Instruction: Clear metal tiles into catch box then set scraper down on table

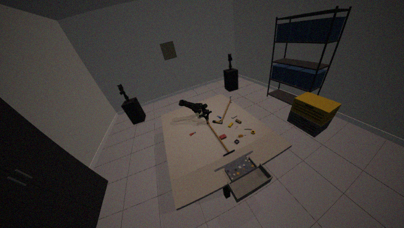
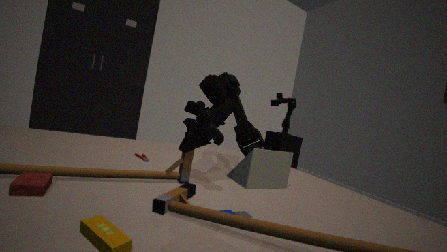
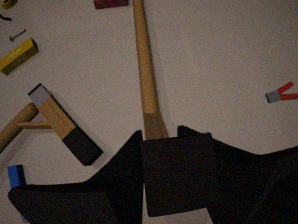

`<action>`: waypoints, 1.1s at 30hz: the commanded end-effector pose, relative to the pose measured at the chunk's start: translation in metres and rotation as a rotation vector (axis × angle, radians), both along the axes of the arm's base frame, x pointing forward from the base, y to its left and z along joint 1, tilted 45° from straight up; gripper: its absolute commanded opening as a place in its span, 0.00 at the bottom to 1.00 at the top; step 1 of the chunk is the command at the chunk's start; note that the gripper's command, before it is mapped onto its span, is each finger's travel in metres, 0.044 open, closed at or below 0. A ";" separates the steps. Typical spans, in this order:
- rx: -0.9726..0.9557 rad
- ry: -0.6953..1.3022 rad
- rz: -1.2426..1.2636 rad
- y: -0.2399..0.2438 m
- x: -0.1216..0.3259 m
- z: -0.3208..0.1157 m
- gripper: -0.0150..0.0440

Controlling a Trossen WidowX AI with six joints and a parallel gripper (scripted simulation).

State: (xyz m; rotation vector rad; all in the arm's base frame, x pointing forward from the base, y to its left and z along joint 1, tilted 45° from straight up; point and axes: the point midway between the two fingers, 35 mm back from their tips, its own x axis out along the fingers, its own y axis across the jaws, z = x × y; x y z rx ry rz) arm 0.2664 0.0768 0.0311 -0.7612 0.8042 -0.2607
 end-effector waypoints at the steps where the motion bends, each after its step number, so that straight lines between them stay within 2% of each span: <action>1: 0.002 0.000 0.003 -0.003 0.000 0.005 0.25; 33: -0.002 0.006 0.010 -0.026 0.003 0.028 0.25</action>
